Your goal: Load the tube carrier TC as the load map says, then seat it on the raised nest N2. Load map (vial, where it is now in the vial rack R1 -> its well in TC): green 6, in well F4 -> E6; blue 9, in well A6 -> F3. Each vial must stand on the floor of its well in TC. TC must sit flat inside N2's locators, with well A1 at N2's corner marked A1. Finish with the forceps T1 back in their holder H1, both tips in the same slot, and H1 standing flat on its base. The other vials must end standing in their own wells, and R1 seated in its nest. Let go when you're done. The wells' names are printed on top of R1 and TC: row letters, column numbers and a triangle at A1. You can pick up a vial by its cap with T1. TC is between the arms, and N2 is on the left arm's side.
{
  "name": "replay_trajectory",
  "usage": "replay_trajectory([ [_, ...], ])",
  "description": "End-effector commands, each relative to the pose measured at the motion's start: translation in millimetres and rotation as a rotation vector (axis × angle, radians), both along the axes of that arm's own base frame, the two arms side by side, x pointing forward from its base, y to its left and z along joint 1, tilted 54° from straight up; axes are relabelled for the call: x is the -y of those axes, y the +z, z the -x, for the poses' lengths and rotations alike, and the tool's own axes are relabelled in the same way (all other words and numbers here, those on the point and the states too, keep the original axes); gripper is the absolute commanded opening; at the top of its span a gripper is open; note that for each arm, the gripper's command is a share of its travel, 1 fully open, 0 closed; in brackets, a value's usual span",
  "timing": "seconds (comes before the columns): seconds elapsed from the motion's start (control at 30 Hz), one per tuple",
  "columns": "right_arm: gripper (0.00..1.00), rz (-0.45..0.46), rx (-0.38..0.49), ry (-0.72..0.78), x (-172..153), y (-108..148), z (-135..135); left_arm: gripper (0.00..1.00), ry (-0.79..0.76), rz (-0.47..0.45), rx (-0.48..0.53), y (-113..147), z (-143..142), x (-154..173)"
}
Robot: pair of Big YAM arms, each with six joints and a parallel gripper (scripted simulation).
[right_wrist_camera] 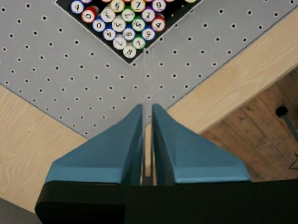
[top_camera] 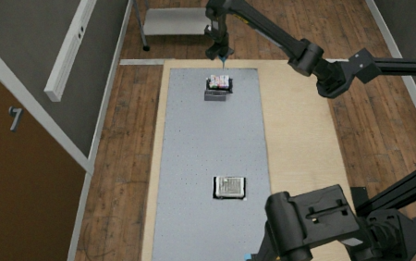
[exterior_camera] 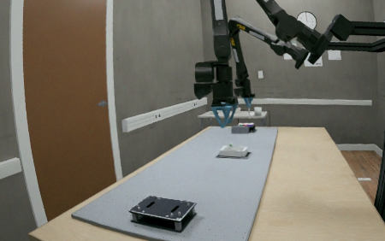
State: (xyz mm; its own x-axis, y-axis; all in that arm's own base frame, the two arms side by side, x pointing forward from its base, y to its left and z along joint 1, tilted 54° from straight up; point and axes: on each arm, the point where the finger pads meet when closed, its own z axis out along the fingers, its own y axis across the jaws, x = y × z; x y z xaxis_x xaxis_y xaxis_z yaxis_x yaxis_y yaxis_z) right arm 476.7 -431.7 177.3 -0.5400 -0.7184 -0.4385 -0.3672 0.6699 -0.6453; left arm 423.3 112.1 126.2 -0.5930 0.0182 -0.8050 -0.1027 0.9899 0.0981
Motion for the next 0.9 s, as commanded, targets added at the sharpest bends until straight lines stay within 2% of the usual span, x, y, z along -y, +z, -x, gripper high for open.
replay_trajectory([
  [0.0,0.07,-0.027,-0.015,0.018,-10.4,-19.8,-8.7,1.00,-0.003,-0.003,0.001,0.3,0.3,0.3],
  [0.87,0.07,-0.023,-0.004,0.015,-8.5,-13.7,-11.9,1.00,-0.003,-0.003,0.001,0.3,0.3,0.3],
])
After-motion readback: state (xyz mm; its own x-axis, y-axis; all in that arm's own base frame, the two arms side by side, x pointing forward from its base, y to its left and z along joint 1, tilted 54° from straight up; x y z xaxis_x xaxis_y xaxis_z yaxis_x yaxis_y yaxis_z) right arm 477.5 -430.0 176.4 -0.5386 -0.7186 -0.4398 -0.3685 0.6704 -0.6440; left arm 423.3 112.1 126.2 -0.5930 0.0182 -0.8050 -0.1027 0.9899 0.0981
